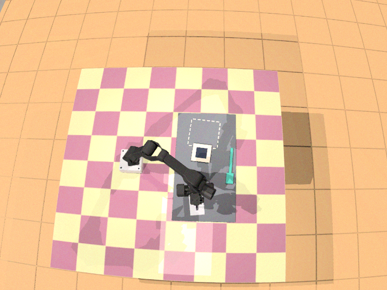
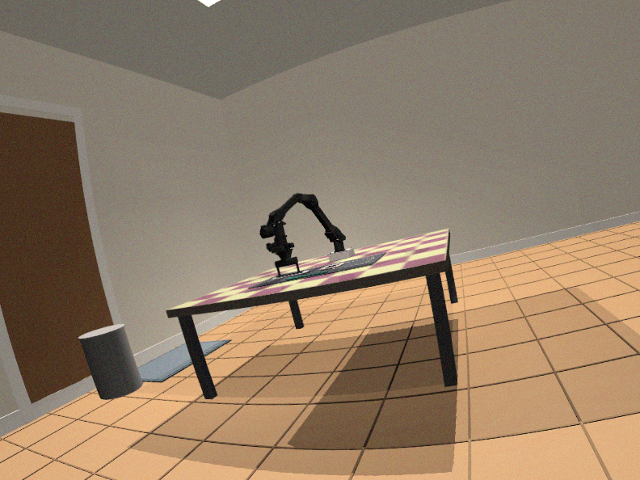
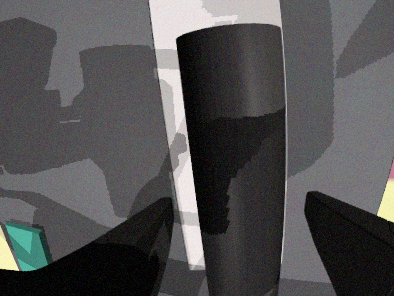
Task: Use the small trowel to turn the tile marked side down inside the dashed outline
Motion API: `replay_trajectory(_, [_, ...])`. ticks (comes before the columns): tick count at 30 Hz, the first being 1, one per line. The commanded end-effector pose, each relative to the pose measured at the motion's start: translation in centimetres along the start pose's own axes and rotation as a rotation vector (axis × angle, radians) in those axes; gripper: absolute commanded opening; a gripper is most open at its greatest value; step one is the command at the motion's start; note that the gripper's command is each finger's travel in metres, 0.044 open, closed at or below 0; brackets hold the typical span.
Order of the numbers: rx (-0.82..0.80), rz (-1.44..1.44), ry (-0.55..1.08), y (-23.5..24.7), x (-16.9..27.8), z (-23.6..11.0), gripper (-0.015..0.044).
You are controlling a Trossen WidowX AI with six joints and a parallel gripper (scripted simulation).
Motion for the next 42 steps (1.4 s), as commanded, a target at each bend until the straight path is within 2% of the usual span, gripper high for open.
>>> replay_trajectory(1, [0.0, 0.004, -0.001, 0.0, 0.0, 0.0, 0.027])
replay_trajectory(3, [0.0, 0.005, -0.001, 0.0, 0.0, -0.3, 0.027])
replay_trajectory(7, [0.0, 0.024, -0.001, -0.2, 0.2, -4.3, 0.027])
replay_trajectory(16, [0.0, 0.003, -0.001, -0.3, 0.2, -4.5, 0.027])
replay_trajectory(42, [0.001, -0.89, 0.0, -0.2, 0.1, -4.6, 0.027])
Point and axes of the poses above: the point midway between the two fingers, 35 mm back from their tips, its own z axis out along the fingers, its own y axis across the jaws, x = y × z, the point moved 10 cm from there along -z, back along the fingers, and after that the axes turned 4 degrees about -z, right-handed, at the moved point
